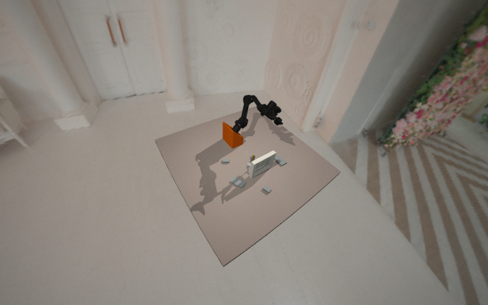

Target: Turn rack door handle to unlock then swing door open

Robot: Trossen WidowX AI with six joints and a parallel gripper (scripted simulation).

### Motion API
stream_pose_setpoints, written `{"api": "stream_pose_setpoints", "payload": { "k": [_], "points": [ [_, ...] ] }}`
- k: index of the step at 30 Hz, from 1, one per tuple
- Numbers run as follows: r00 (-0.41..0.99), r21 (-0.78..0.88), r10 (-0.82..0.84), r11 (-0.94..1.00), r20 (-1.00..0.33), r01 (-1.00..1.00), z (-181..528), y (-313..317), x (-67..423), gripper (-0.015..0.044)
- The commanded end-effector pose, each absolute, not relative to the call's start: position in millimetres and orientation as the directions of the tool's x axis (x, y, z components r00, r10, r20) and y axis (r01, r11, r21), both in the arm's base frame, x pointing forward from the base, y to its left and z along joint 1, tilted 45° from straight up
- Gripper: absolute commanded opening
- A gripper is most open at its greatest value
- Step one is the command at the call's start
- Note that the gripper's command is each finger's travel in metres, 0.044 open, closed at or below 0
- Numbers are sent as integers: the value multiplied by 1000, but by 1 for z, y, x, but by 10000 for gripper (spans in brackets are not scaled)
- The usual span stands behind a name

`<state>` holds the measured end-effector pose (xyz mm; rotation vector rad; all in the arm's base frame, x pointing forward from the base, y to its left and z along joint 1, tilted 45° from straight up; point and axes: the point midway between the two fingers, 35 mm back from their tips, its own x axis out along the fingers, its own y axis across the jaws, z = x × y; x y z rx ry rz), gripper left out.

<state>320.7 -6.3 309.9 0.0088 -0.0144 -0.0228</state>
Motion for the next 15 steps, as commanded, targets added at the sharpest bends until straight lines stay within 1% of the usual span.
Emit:
{"api": "stream_pose_setpoints", "payload": {
  "k": [1,4,15],
  "points": [
    [1000,8,-22,1000,10,22,309,-6,321,374],
    [999,-10,-14,1000,-47,14,300,-7,329,298],
    [951,-68,29,996,-307,-53,253,-11,360,298]
  ]
}}
